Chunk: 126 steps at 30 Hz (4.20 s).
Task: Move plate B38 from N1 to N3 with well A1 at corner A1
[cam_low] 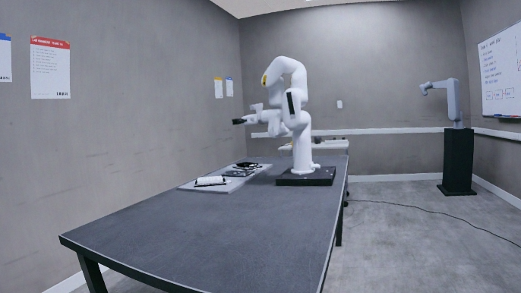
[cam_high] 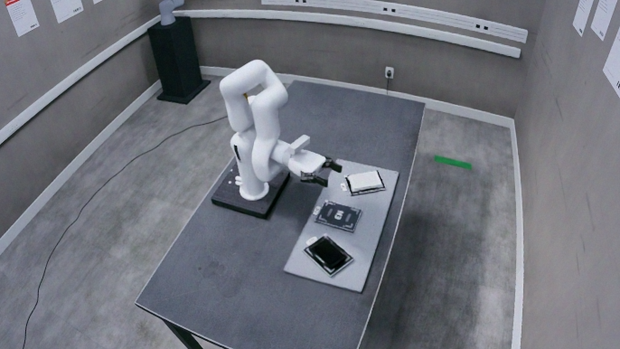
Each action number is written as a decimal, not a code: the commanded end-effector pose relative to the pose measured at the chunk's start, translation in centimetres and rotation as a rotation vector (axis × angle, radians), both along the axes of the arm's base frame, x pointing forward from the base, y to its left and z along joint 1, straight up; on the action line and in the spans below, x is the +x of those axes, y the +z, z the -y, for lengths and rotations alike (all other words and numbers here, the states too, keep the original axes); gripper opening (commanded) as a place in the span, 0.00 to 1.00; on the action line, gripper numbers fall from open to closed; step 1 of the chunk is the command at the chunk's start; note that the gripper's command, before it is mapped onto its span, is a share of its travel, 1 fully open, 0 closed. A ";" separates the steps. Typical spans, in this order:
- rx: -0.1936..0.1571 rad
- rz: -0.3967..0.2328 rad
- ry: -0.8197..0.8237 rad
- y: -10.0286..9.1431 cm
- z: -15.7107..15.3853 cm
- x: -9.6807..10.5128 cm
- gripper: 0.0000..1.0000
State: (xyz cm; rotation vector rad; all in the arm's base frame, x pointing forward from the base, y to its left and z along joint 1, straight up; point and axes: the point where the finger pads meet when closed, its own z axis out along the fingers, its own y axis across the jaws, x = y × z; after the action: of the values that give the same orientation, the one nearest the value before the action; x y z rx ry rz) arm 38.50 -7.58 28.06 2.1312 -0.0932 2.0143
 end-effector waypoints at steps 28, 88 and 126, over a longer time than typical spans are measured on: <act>0.037 -0.139 0.018 -2.1 -0.1 3.5 1.00; 0.206 -1.110 0.081 -7.8 -5.2 9.2 1.00; 0.478 -1.432 -0.192 -6.6 -4.0 0.2 1.00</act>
State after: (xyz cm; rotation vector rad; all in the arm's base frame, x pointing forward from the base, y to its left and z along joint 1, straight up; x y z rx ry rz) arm 39.84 -2.01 22.61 3.1295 -0.2848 0.0483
